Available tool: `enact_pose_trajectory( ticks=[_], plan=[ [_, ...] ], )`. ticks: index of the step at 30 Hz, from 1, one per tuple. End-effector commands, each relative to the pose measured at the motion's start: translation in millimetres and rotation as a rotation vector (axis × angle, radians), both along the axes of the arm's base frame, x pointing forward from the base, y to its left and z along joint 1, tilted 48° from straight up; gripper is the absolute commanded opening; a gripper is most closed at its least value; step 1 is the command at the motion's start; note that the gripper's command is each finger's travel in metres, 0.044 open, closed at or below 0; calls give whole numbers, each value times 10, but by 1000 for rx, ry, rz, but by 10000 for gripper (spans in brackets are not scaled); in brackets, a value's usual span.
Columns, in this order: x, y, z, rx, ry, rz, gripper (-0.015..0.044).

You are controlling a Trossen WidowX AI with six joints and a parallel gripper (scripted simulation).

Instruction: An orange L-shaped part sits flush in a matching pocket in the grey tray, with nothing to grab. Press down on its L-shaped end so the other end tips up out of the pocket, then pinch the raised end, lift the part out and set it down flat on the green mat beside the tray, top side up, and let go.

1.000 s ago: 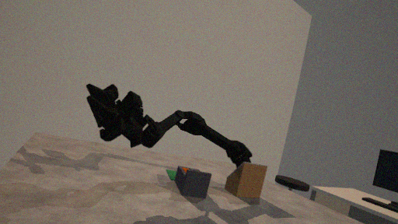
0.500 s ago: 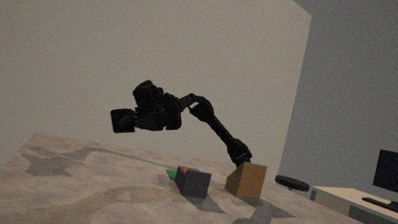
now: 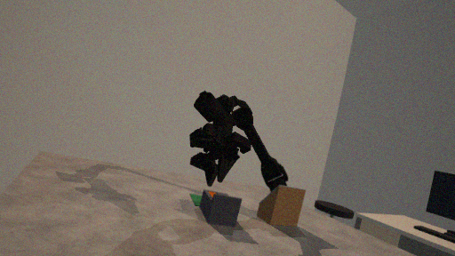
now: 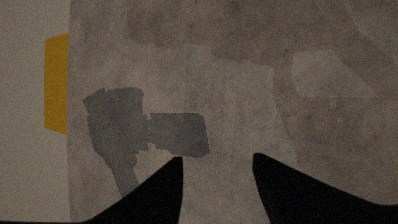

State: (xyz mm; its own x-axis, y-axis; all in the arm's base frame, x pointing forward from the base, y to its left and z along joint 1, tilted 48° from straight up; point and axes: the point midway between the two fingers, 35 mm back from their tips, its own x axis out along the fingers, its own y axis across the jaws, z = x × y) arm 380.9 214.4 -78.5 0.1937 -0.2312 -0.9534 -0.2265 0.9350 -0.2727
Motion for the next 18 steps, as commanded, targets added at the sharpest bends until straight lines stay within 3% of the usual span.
enact_pose_trajectory(
  ticks=[1, 8, 18],
  plan=[
    [-583, -428, 305, -244, 21, -224, 180],
    [-1083, -847, 828, -523, -70, -389, 180],
    [-1090, -874, 825, -530, -74, -392, 180]
  ],
)
